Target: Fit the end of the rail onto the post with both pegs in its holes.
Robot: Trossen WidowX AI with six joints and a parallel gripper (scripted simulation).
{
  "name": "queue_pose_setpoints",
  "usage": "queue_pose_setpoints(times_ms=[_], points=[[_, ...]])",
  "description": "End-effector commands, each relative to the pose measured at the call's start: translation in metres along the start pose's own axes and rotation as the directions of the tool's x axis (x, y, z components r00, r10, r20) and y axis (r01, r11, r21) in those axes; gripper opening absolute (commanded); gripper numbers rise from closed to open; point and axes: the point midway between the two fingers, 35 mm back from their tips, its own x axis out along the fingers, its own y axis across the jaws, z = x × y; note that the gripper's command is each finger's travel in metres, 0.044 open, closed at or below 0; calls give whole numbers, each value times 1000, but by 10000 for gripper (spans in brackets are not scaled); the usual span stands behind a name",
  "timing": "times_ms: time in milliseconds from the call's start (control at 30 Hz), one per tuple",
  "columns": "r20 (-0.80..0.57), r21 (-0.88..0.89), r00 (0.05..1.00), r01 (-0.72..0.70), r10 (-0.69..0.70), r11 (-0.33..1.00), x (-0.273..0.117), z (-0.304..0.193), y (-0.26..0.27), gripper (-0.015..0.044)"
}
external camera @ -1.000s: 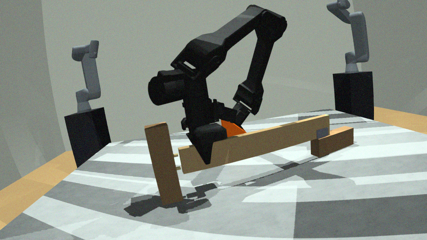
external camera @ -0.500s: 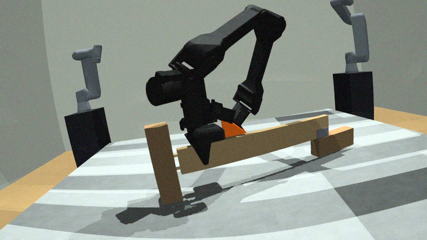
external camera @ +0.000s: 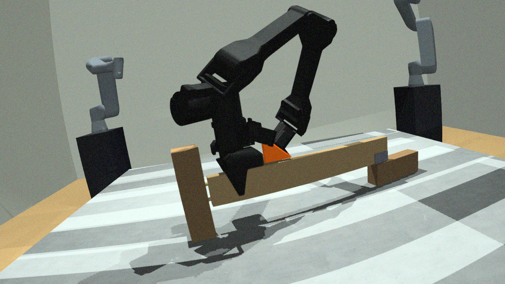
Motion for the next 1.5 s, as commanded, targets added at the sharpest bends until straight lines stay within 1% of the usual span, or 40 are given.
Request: queue_pose_setpoints(times_ms=[0,800,1333,1367,1467], points=[[-7,-3,1000,6,-6,1000,-2,-4,-1,0],[-8,-3,1000,6,-6,1000,-2,-10,-1,0],[0,0,1000,0,0,1000,0,-7,0,420],[0,0,1000,0,0,1000,0,-7,0,440],[0,0,1000,0,0,1000,0,-7,0,440]])
